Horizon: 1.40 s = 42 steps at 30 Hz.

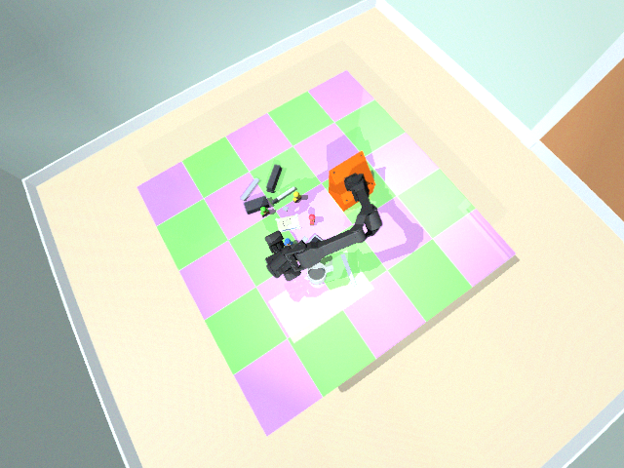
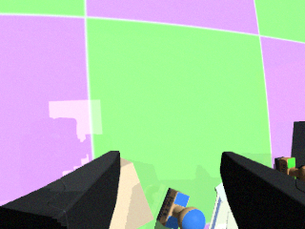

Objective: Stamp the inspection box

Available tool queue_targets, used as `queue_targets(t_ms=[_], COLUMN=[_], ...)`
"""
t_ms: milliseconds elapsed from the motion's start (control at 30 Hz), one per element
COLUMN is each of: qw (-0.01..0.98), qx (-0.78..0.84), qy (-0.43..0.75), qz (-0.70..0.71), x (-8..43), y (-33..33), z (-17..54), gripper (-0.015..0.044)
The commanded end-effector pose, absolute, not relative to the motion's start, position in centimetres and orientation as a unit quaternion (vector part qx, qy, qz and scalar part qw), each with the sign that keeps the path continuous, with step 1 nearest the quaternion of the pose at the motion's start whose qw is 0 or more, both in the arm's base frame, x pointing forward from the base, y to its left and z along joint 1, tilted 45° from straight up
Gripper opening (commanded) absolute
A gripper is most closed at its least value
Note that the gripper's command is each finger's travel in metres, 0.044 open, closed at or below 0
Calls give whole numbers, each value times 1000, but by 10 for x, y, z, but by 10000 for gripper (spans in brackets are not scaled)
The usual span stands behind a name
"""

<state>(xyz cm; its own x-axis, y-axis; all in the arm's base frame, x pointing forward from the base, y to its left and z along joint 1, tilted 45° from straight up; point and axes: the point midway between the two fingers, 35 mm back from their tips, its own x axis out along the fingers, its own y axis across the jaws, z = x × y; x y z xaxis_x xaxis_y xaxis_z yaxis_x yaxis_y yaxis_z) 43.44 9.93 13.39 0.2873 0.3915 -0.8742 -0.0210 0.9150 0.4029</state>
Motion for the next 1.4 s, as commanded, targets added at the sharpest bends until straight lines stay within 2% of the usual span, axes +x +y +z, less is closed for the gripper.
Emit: queue_targets(t_ms=[0,200,433,1367], qw=[748,693,647,644], qx=[149,162,218,226], qy=[627,668,668,664], qz=[158,216,296,305], x=[440,431,395,392], y=[61,1,-56,-40], z=[76,-9,-97,-124], gripper=[214,214,214,214])
